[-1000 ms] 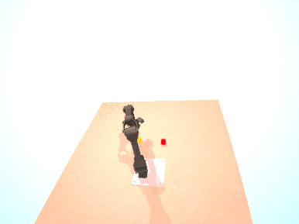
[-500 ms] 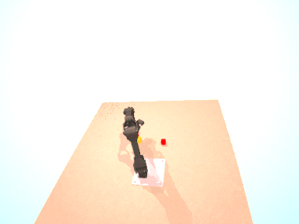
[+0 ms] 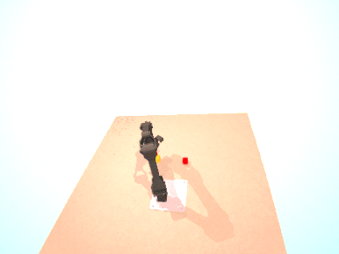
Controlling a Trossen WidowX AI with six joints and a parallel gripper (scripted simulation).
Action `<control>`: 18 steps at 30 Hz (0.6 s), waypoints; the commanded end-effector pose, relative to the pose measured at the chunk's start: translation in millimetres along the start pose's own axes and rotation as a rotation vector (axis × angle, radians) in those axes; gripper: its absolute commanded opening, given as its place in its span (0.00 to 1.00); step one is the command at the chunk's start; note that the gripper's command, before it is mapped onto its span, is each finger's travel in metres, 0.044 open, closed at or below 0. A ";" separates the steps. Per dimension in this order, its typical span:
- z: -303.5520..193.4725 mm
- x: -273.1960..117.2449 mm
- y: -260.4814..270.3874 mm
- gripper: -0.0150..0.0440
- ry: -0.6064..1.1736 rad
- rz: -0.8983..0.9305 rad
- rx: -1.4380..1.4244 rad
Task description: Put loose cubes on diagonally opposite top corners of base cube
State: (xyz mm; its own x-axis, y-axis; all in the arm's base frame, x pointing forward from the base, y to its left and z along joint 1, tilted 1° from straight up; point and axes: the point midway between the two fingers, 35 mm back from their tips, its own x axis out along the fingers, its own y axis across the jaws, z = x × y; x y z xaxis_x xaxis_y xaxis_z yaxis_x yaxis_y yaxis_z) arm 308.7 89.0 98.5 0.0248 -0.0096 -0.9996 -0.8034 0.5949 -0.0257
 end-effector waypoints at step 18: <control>0.0 3.3 -0.2 0.43 0.004 0.001 0.006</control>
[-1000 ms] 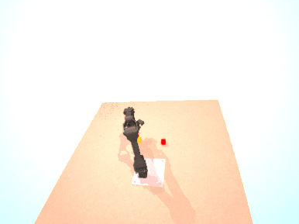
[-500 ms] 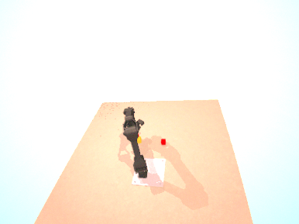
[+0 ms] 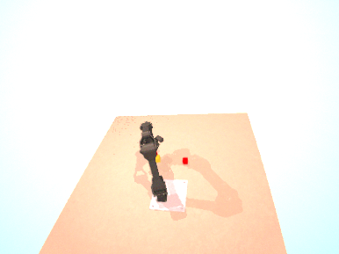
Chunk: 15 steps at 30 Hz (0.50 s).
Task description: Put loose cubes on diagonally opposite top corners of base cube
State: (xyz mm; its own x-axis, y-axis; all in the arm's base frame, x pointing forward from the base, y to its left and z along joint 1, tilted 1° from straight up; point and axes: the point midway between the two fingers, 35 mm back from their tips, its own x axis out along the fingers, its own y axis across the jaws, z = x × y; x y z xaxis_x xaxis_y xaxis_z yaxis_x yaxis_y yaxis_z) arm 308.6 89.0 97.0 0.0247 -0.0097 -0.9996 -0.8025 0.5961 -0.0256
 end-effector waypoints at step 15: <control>0.0 1.8 -0.3 0.52 0.004 0.001 0.004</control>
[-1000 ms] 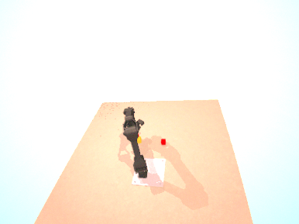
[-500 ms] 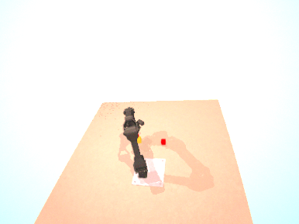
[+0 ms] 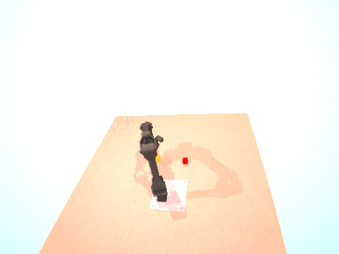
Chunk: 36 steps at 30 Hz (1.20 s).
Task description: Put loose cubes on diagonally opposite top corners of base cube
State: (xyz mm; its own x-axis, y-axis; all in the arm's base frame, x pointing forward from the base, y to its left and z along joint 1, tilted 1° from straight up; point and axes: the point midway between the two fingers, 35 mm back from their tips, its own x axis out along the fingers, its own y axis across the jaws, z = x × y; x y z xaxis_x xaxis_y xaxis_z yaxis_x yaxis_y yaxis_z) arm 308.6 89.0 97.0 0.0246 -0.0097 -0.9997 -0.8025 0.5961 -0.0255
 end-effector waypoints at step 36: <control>-42.3 -36.3 -42.1 0.70 0.002 -0.013 0.585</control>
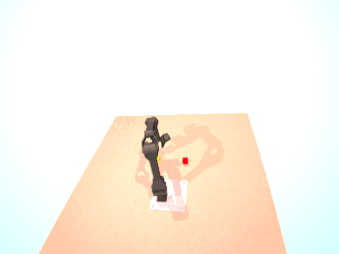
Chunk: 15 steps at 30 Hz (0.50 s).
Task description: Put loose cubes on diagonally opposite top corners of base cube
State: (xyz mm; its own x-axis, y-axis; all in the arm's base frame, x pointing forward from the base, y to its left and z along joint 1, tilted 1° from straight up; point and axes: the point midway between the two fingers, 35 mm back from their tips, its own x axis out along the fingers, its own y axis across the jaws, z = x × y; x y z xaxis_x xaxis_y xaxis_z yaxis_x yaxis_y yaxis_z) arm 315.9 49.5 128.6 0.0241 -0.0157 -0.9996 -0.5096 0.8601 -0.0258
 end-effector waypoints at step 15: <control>-74.1 -21.3 -96.1 0.70 -0.002 -0.013 1.340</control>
State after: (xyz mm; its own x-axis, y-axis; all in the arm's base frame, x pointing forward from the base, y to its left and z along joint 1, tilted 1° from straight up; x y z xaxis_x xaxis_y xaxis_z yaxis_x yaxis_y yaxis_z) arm 306.5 -54.3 145.8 0.0200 -0.0231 -0.9995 0.5731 0.8194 -0.0074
